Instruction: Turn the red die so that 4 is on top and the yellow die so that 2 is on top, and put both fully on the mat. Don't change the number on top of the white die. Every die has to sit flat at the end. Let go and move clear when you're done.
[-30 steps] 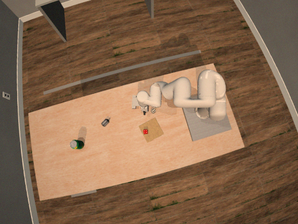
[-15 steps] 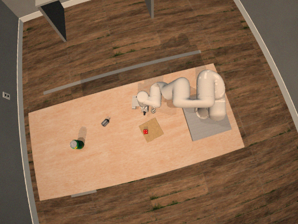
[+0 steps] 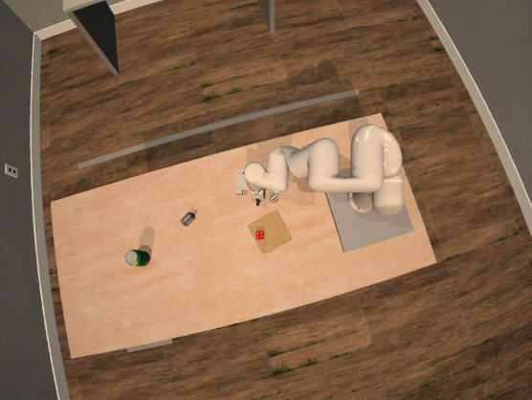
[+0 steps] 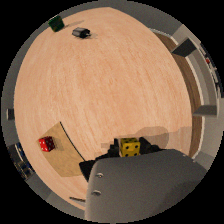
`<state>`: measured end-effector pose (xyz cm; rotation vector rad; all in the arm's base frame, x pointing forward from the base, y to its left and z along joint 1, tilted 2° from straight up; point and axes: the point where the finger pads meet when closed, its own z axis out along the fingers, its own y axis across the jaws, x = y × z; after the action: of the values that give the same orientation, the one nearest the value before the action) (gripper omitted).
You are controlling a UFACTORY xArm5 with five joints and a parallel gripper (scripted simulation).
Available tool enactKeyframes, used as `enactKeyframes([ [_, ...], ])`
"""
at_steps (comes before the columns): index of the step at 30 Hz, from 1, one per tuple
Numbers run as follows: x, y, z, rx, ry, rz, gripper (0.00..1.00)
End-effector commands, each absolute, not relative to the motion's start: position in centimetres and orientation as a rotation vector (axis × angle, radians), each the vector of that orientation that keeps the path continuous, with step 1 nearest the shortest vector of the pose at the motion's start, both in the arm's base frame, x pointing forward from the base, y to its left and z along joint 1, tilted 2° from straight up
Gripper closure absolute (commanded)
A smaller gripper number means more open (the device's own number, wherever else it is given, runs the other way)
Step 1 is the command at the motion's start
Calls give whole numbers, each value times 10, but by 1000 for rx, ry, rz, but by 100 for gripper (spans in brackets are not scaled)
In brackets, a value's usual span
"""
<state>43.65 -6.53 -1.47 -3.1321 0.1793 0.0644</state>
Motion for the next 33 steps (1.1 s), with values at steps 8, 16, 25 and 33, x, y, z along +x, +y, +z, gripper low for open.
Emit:
enactKeyframes([
  [8,438,-66,-13,-3132,179,59,53],
  [16,438,-66,-13,-3132,179,59,73],
  [25,438,-66,-13,-3132,179,59,73],
  [33,438,-66,-13,-3132,179,59,73],
])
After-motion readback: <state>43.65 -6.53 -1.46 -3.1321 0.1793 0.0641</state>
